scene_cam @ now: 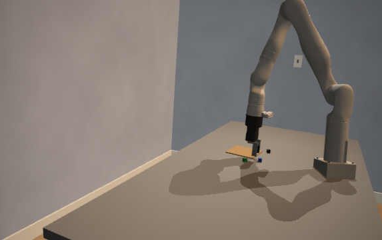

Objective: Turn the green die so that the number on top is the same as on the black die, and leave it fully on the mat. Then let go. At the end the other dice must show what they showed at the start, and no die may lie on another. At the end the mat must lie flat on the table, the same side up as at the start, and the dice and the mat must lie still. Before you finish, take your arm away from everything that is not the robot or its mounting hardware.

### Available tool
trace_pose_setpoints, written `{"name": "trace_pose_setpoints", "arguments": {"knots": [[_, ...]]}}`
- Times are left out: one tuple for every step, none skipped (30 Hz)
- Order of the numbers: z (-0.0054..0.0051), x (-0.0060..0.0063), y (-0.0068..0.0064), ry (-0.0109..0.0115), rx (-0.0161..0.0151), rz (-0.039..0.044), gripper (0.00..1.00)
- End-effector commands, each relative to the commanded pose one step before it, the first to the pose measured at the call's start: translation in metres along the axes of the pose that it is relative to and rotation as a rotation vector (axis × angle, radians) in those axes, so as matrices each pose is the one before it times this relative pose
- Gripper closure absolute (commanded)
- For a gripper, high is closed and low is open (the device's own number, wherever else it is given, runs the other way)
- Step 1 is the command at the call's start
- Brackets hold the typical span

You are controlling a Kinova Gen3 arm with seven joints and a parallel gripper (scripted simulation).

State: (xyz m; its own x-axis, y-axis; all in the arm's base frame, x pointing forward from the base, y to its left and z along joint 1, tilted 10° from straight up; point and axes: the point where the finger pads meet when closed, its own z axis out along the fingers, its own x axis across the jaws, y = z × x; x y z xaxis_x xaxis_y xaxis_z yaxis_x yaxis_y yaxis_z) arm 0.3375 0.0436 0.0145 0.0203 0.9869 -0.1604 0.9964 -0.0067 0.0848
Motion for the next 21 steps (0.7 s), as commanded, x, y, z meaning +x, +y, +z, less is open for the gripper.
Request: {"name": "trace_pose_setpoints", "arguments": {"knots": [[-0.00033, 0.00195, -0.00148, 0.0004, 0.00643, 0.00772, 0.0], [0.0, 0.00018, 0.00028, 0.0, 0.0, 0.0, 0.0], [0.0, 0.0, 0.0, 0.0, 0.0, 0.0, 0.0], [0.0, 0.0, 0.0, 0.0, 0.0, 0.0, 0.0], [0.0, 0.00046, 0.00069, 0.0, 0.0, 0.0, 0.0], [0.0, 0.00081, 0.00121, 0.0, 0.0, 0.0, 0.0], [0.0, 0.00121, 0.00181, 0.0, 0.0, 0.0, 0.0], [0.0, 0.00162, 0.00242, 0.0, 0.0, 0.0, 0.0], [0.0, 0.00202, 0.00302, 0.0, 0.0, 0.0, 0.0], [0.0, 0.00238, 0.00356, 0.0, 0.0, 0.0, 0.0], [0.0, 0.00269, 0.00402, 0.0, 0.0, 0.0, 0.0], [0.0, 0.00292, 0.00437, 0.0, 0.0, 0.0, 0.0], [0.0, 0.00308, 0.0046, 0.0, 0.0, 0.0, 0.0], [0.0, 0.00315, 0.00471, 0.0, 0.0, 0.0, 0.0], [0.0, 0.00313, 0.00468, 0.0, 0.0, 0.0, 0.0], [0.0, 0.00303, 0.00453, 0.0, 0.0, 0.0, 0.0], [0.0, 0.00285, 0.00425, 0.0, 0.0, 0.0, 0.0], [0.0, 0.00259, 0.00387, 0.0, 0.0, 0.0, 0.0], [0.0, 0.00227, 0.0034, 0.0, 0.0, 0.0, 0.0], [0.0, 0.0, 0.0, 0.0, 0.0, 0.0, 0.0], [0.0, 0.0, 0.0, 0.0, 0.0, 0.0, 0.0]]}}
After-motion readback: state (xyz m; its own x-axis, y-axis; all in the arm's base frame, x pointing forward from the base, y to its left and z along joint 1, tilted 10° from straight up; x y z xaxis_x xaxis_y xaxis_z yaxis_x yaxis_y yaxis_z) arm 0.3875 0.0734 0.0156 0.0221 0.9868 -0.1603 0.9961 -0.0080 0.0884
